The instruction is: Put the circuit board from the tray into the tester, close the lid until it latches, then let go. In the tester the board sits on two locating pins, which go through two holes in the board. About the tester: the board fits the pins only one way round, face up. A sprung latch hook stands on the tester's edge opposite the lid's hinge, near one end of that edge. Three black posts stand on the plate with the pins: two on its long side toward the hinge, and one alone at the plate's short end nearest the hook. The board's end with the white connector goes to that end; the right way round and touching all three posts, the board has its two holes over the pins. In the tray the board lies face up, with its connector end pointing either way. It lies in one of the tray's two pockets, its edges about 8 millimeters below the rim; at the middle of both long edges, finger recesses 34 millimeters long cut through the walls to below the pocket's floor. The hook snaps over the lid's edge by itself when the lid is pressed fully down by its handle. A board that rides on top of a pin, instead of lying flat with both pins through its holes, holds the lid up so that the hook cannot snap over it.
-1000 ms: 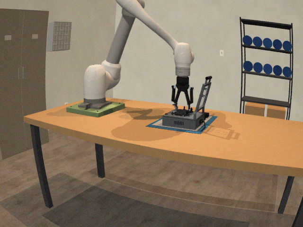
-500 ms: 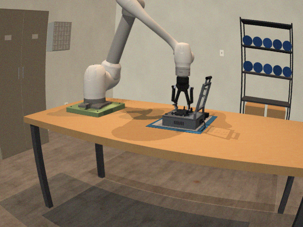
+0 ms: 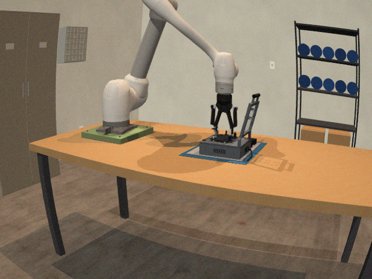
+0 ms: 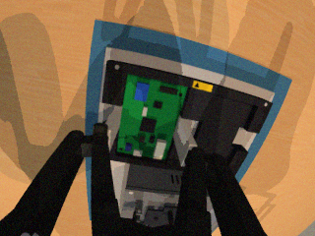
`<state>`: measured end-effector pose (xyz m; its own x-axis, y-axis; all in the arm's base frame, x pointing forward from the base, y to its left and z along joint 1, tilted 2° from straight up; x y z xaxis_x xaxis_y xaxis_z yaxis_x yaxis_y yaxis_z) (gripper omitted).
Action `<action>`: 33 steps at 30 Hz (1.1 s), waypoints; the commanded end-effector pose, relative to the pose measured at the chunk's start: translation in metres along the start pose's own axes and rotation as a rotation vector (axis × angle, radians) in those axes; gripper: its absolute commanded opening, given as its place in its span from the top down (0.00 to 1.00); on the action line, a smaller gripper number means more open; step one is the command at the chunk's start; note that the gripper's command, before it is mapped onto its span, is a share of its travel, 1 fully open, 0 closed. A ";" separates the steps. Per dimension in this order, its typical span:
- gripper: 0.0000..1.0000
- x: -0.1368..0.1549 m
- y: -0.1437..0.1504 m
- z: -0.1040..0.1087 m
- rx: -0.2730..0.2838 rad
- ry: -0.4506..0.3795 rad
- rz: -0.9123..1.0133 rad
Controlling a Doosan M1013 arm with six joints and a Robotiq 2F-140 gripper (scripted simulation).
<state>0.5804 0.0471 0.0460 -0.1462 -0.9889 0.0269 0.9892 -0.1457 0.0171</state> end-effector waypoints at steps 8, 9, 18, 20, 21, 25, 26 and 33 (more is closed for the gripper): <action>0.54 0.000 0.000 0.004 0.000 0.000 0.000; 0.54 0.000 0.000 0.005 0.000 0.000 0.000; 0.54 0.000 0.000 0.010 0.000 0.000 0.000; 0.54 0.000 0.000 0.012 0.000 0.000 0.000; 0.54 0.000 0.000 0.013 0.000 0.000 0.000; 0.54 0.000 0.000 0.017 0.000 0.000 0.000; 0.54 0.000 0.000 0.018 0.000 0.000 0.000; 0.54 0.000 0.000 0.022 0.000 0.000 0.000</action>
Point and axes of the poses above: the point where the finger pads meet when closed, its own z axis back along the fingers, its own y axis across the jaws, x = y × z, the point moved 3 cm from there along z, back along the fingers, and after that the axes turned 1 degree about -z, right-handed, at the moved point
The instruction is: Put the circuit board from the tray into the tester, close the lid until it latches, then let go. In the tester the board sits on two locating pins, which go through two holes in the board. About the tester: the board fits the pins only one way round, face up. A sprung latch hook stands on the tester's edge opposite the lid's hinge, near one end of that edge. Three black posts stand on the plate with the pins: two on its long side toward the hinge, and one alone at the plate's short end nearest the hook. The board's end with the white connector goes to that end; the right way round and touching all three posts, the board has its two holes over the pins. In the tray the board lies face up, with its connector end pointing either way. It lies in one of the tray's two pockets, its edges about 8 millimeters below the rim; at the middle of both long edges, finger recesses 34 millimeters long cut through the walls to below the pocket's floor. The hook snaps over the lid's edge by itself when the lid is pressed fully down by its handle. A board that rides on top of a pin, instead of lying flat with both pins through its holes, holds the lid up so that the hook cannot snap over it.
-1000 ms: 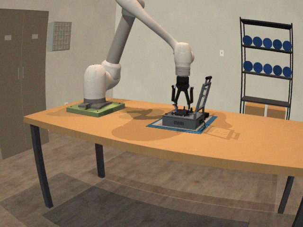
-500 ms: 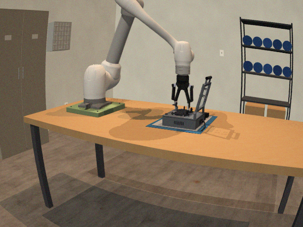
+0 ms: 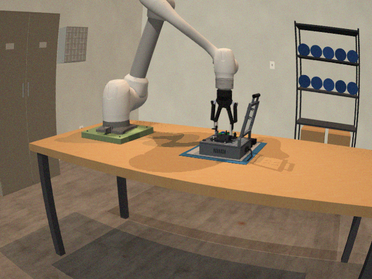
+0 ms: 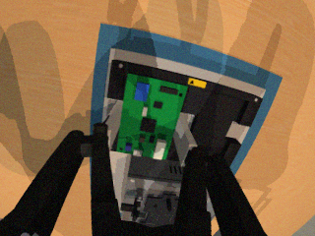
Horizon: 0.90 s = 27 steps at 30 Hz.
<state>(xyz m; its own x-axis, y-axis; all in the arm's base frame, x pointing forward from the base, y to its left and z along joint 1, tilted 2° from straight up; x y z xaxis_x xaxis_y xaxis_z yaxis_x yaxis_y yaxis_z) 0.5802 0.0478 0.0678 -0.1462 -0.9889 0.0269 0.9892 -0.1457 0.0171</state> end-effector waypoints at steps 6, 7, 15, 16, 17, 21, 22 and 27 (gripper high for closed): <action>0.54 0.000 0.000 0.004 0.000 0.000 0.000; 0.54 0.000 0.000 0.005 0.000 0.000 0.000; 0.54 0.000 0.000 0.007 0.000 0.000 0.000; 0.54 0.000 0.000 0.007 0.000 0.000 0.000; 0.54 0.000 0.000 0.007 0.000 0.000 0.000; 0.54 0.000 0.000 0.007 0.000 0.000 0.000; 0.54 0.000 0.000 0.007 0.000 0.000 0.000; 0.54 0.000 0.000 0.008 0.000 0.000 0.000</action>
Point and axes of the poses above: the point where the finger pads meet when closed, its own z axis back along the fingers, its own y axis across the jaws, x = y × z, the point moved 3 cm from there along z, back along the fingers, and after that the axes turned 1 degree about -z, right-handed, at the moved point
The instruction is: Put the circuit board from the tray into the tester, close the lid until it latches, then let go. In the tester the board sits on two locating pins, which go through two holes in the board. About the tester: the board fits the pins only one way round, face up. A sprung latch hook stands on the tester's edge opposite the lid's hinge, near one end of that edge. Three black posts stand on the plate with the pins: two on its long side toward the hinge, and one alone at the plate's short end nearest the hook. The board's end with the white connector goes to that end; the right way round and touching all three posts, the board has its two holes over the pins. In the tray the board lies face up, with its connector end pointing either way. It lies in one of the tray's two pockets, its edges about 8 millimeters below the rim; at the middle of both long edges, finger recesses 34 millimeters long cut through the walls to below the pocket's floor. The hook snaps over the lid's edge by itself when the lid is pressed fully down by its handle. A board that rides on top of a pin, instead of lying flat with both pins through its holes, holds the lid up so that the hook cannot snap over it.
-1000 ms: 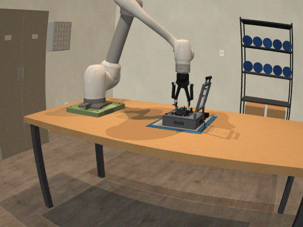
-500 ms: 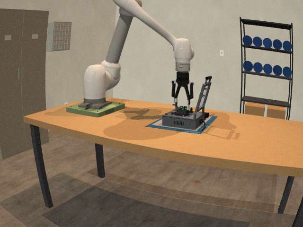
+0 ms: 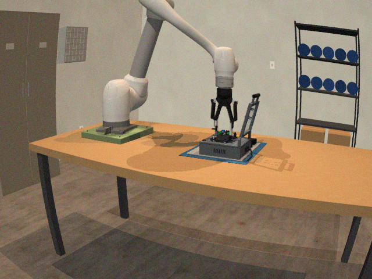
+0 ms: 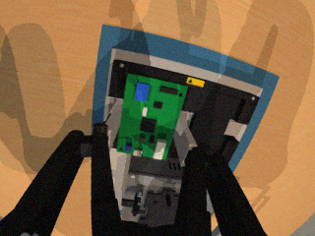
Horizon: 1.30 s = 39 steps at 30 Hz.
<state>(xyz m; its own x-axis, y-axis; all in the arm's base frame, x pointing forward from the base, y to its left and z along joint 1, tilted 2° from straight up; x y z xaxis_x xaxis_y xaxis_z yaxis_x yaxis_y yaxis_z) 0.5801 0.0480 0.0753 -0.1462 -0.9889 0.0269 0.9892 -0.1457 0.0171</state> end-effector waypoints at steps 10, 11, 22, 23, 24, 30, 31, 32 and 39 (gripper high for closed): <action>0.54 0.000 0.000 0.008 0.000 0.000 0.000; 0.54 0.000 0.000 0.010 0.000 0.000 0.000; 0.54 0.000 0.000 0.038 0.000 0.000 0.000; 0.54 0.000 0.000 0.038 0.000 0.000 0.000; 0.54 0.000 0.000 0.038 0.000 0.000 0.000; 0.54 0.000 0.000 0.054 0.000 0.000 0.000; 0.54 0.000 0.000 0.056 0.000 0.000 0.000; 0.54 0.000 0.000 0.059 0.000 0.000 0.000; 0.54 0.000 0.000 0.068 0.000 0.000 0.000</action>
<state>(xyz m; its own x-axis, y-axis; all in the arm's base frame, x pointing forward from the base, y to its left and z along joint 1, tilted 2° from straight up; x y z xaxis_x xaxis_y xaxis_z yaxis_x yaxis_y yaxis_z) 0.5792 0.0500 0.1423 -0.1462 -0.9889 0.0269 0.9892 -0.1457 0.0172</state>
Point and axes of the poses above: the point where the finger pads meet when closed, its own z axis back along the fingers, its own y axis across the jaws, x = y × z, the point moved 3 cm from there along z, back along the fingers, and after that the axes turned 1 degree about -z, right-handed, at the moved point
